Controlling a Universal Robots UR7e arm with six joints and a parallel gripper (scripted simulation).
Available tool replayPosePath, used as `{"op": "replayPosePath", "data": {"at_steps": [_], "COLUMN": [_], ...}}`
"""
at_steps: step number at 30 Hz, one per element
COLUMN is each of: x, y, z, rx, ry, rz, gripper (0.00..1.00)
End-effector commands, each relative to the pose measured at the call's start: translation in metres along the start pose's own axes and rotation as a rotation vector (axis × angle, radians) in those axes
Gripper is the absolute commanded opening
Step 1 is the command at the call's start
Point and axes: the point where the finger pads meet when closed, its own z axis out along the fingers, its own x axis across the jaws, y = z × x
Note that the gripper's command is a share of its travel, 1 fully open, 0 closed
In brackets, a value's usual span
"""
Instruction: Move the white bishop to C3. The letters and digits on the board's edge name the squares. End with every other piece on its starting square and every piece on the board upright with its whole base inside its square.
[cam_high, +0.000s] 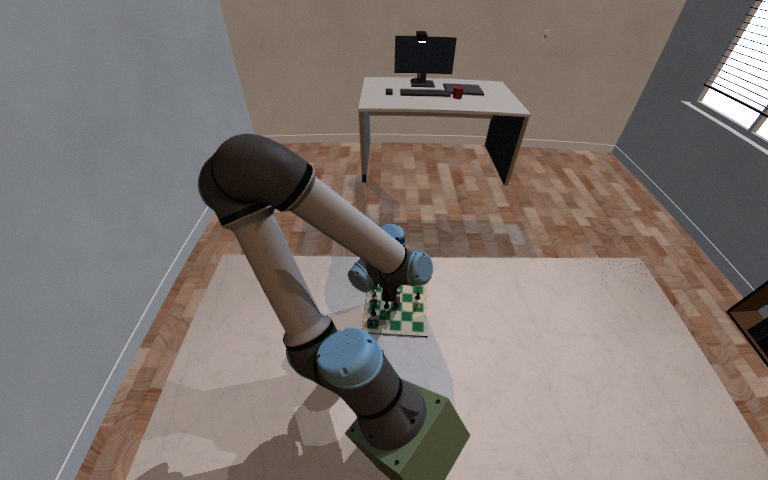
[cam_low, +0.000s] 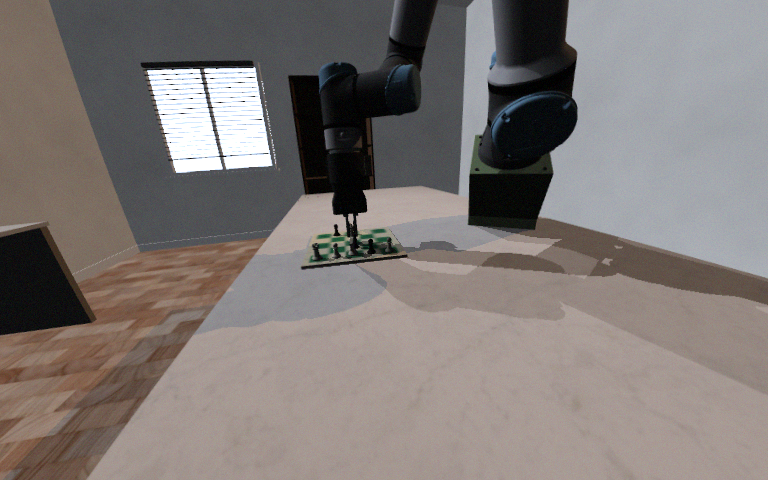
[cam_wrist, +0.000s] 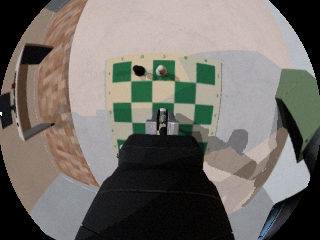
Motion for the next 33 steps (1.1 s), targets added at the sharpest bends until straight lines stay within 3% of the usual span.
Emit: {"op": "replayPosePath", "data": {"at_steps": [1, 33], "x": [-0.0004, -0.0004], "y": [-0.0001, -0.0001], "z": [-0.0001, 0.0037], "rx": [0.0, 0.0], "ry": [-0.001, -0.001], "rz": [0.0, 0.0], "gripper": [0.0, 0.0]}}
